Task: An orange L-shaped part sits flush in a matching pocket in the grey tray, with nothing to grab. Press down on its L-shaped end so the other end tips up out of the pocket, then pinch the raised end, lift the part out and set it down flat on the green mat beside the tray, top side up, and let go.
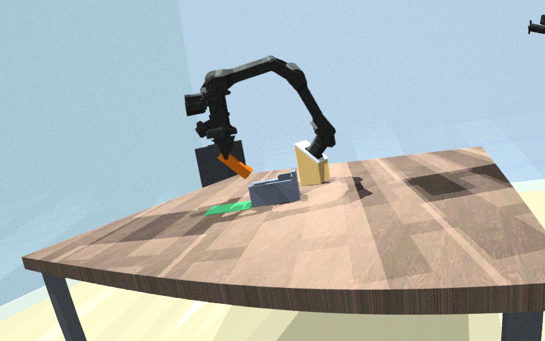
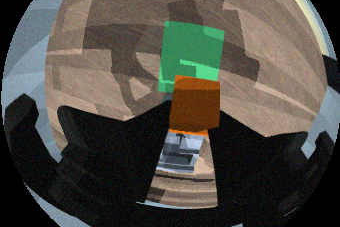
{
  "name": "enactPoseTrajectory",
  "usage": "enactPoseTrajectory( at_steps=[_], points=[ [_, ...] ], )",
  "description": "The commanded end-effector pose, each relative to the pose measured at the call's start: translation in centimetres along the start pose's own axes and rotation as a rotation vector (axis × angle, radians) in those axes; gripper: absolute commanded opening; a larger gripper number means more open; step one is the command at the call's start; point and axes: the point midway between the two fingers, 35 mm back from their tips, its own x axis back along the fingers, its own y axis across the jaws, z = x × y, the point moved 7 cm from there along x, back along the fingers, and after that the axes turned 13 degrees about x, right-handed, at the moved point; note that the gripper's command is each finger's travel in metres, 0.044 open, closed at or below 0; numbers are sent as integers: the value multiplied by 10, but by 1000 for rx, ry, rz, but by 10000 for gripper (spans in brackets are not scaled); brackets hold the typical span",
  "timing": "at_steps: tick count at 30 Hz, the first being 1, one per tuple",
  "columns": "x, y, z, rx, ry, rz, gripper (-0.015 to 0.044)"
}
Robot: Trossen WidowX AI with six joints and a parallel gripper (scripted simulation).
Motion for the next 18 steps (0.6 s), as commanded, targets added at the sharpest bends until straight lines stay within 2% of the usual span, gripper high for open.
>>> enactPoseTrajectory(
  at_steps=[1, 18],
  points=[
    [-1, -5, -10, 1, 2, 4, 0],
    [-1, -18, -43, 2, 0, 4, 0]
  ],
)
